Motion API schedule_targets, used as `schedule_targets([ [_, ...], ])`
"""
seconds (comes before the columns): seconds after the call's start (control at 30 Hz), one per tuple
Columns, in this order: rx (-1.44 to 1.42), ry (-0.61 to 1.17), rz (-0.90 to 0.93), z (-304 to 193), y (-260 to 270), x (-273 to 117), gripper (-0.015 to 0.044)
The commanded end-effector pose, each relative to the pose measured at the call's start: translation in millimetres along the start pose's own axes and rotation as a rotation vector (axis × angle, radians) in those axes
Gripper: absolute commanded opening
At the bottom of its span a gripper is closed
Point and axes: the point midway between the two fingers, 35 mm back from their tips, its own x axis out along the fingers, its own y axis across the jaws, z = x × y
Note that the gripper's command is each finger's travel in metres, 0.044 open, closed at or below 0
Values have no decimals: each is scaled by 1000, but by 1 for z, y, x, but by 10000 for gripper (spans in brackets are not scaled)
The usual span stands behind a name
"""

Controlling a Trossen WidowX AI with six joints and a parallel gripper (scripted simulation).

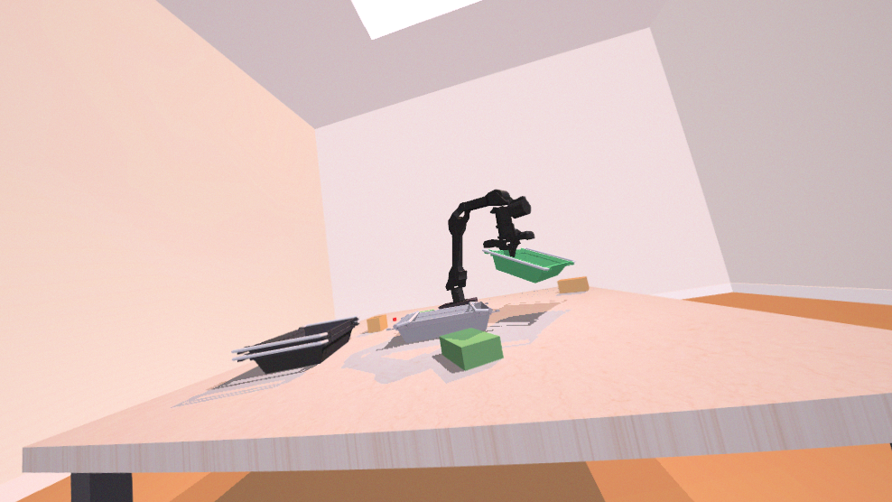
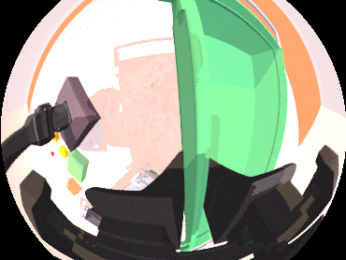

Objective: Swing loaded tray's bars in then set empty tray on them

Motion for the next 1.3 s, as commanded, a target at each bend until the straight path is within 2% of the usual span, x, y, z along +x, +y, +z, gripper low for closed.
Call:
schedule_targets([
  [0.0, 51, 6, -25, -19, 3, -7, 0],
  [1.27, 506, 17, -24, -157, 73, -8, 0],
])
